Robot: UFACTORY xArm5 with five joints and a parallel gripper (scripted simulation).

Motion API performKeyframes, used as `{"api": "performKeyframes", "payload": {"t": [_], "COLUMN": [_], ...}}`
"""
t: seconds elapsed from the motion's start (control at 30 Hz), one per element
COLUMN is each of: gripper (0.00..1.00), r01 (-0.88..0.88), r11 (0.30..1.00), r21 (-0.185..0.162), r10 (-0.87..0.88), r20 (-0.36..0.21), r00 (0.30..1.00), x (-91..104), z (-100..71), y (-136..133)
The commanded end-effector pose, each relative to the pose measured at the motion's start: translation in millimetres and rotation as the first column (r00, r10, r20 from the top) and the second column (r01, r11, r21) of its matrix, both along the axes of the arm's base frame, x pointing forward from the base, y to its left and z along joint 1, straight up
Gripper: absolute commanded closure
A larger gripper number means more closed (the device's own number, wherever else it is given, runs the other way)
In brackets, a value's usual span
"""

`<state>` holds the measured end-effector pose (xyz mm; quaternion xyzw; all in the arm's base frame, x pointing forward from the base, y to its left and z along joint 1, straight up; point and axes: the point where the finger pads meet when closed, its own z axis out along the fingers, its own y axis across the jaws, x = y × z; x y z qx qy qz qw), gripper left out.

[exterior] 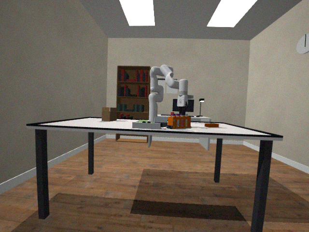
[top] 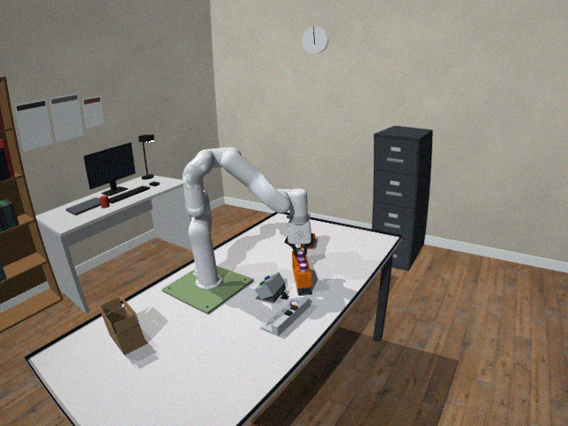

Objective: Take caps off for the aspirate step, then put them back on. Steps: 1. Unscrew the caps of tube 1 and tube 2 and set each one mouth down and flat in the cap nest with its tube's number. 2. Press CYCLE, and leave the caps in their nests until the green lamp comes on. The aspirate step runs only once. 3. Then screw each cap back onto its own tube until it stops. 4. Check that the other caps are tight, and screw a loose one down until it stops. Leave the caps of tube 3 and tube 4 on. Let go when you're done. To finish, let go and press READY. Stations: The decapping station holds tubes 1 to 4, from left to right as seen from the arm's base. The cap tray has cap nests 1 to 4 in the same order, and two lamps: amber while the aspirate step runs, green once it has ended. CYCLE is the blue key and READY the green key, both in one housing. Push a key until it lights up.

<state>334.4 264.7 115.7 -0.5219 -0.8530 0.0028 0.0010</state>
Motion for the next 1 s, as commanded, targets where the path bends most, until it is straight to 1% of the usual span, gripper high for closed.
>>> {"api": "performKeyframes", "payload": {"t": [0.0,0.17,0.37,0.43,0.47,0.53,0.67,0.97], "gripper": [1.0,1.0,1.0,1.0,1.0,1.0,1.0,1.0], "r01": [-0.276,-0.436,-0.616,-0.616,-0.67,-0.738,-0.815,-0.815], "r11": [0.961,0.9,0.788,0.788,0.742,0.675,0.58,0.58], "r21": [-0.002,-0.002,-0.002,-0.002,-0.002,-0.002,-0.002,-0.002], "r10": [0.276,0.436,0.616,0.616,0.67,0.738,0.815,0.815], "r20": [0.005,0.004,0.003,0.003,0.003,0.002,0.001,0.001], "r00": [0.961,0.9,0.788,0.788,0.742,0.675,0.58,0.58], "x": [0.9,0.9,0.9,0.9,0.9,0.9,0.9,0.9], "z": [1.4,1.4,1.5,1.5,1.5,1.5,1.6,1.6], "y": [0.7,0.7,0.7,0.7,0.7,0.7,0.7,0.7]}}
